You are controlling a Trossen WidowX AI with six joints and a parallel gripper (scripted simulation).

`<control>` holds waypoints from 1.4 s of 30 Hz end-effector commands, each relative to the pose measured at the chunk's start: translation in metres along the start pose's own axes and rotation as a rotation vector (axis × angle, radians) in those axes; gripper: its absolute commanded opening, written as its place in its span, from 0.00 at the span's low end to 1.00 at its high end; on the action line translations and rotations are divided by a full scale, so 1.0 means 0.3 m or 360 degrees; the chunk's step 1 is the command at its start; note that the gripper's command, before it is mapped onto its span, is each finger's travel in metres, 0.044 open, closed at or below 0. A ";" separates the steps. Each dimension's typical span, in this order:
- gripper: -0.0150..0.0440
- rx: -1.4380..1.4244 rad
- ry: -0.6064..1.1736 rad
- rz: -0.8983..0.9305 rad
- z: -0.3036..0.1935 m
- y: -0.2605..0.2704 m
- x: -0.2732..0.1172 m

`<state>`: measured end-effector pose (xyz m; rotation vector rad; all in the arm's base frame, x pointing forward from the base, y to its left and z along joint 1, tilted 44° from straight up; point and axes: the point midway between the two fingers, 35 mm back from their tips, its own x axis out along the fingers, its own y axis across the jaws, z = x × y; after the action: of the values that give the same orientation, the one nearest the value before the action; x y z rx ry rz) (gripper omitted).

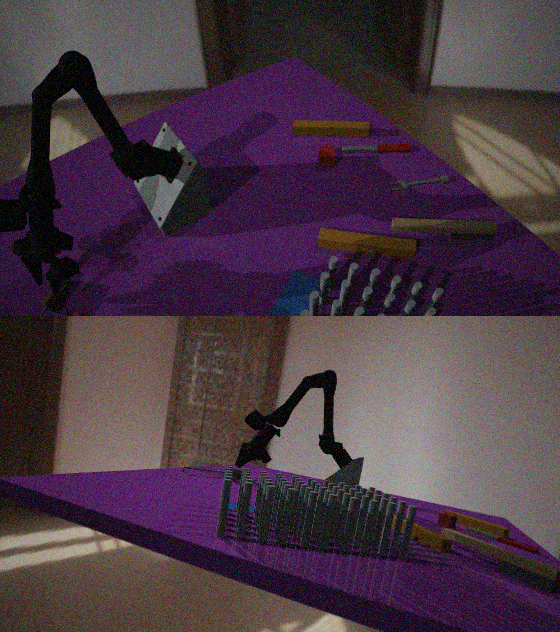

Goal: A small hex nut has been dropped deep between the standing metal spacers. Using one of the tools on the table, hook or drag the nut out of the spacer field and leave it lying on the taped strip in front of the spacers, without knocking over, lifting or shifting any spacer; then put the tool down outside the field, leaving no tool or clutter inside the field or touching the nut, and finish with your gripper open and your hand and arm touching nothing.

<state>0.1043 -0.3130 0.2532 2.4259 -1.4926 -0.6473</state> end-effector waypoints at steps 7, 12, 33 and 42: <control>0.73 -0.0006 0.0002 -0.0006 0.033 -0.003 0.043; 0.73 -0.0006 0.0002 -0.0006 0.050 -0.004 0.063; 0.49 -0.0006 0.0002 -0.0006 0.087 -0.006 0.103; 0.25 -0.0002 -0.0021 0.0014 0.014 0.008 0.044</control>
<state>0.1045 -0.3317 0.2280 2.4322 -1.4986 -0.6861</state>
